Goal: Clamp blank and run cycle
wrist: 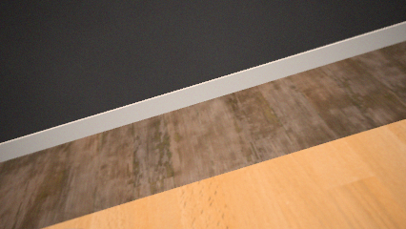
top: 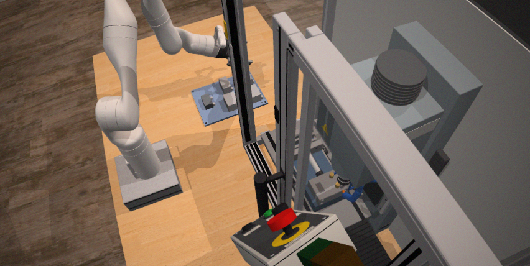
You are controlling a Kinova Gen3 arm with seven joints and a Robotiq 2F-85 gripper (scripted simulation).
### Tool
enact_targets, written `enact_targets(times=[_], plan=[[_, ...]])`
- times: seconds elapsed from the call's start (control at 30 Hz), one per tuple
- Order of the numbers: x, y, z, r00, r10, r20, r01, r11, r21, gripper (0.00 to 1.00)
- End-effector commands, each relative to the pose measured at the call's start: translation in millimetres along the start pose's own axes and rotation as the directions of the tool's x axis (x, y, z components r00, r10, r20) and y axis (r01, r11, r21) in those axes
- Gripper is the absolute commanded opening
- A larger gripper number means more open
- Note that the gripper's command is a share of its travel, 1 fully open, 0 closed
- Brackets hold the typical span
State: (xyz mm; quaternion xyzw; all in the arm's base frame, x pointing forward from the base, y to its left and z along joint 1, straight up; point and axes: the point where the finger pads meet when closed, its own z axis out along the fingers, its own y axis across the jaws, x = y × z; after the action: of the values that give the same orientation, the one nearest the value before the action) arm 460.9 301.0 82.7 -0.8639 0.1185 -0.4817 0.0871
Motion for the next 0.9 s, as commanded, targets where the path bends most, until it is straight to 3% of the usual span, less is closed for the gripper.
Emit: enact_targets(times=[0.0, 0.53, 0.57, 0.87], plan=[[0.8, -0.5, -0.2, 1.000, 0.001, -0.001, -0.001, 1.000, 0.001, 1.00], [0.8, -0.5, -0.2, 1.000, 0.001, -0.001, -0.001, 1.000, 0.001, 1.00], [0.8, -0.5, -0.2, 1.000, 0.001, -0.001, -0.001, 1.000, 0.001, 0.10], [0.8, -0.5, -0.2, 1.000, 0.001, -0.001, -0.001, 1.000, 0.001, 0.10]])
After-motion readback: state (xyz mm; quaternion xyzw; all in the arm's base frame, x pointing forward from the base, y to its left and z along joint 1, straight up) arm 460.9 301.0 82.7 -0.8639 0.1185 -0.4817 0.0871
